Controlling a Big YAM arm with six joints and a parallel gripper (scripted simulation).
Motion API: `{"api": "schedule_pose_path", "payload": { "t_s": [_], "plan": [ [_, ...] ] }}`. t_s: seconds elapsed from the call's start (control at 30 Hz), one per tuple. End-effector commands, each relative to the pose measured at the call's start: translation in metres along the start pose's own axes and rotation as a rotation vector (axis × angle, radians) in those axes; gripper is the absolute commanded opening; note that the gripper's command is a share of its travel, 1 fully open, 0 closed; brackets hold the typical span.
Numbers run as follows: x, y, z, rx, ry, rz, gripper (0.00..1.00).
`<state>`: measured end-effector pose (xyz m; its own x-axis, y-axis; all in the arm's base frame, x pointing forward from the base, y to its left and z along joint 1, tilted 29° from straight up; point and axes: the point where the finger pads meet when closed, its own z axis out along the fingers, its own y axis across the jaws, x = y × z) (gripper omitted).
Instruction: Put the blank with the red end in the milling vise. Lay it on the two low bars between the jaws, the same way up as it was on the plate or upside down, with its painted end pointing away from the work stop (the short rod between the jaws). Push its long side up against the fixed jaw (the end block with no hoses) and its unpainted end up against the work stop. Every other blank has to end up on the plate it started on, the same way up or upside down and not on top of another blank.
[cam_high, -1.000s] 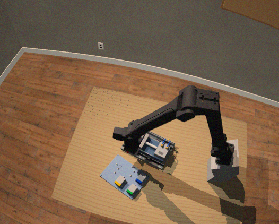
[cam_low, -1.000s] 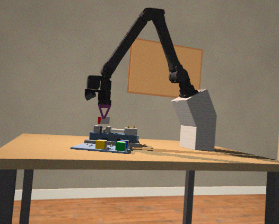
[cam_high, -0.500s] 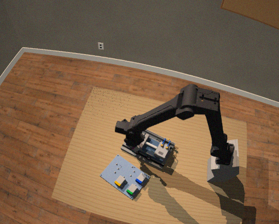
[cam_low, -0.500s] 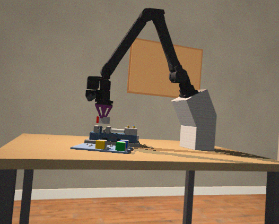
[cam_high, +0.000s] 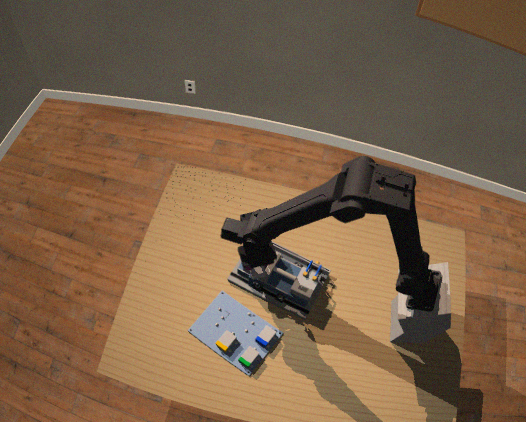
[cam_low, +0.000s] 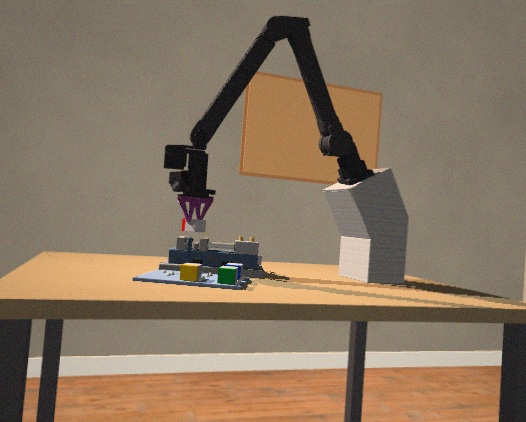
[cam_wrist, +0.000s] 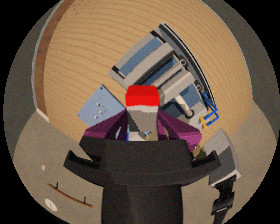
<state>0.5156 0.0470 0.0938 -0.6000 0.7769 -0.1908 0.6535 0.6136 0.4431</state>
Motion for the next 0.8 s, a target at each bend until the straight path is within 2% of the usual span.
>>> {"api": "schedule_pose_path", "payload": {
  "t_s": [0.0,0.2,0.27,0.77],
  "plan": [
    [-0.015,-0.006,-0.009,-0.018,-0.026,0.176,0.00],
    [-0.023,-0.013,-0.009,-0.019,-0.025,0.331,0.00],
    [-0.023,-0.013,-0.009,-0.019,-0.025,0.331,0.00],
    [-0.037,-0.028,-0.009,-0.020,-0.021,0.625,0.00]
  ]
}}
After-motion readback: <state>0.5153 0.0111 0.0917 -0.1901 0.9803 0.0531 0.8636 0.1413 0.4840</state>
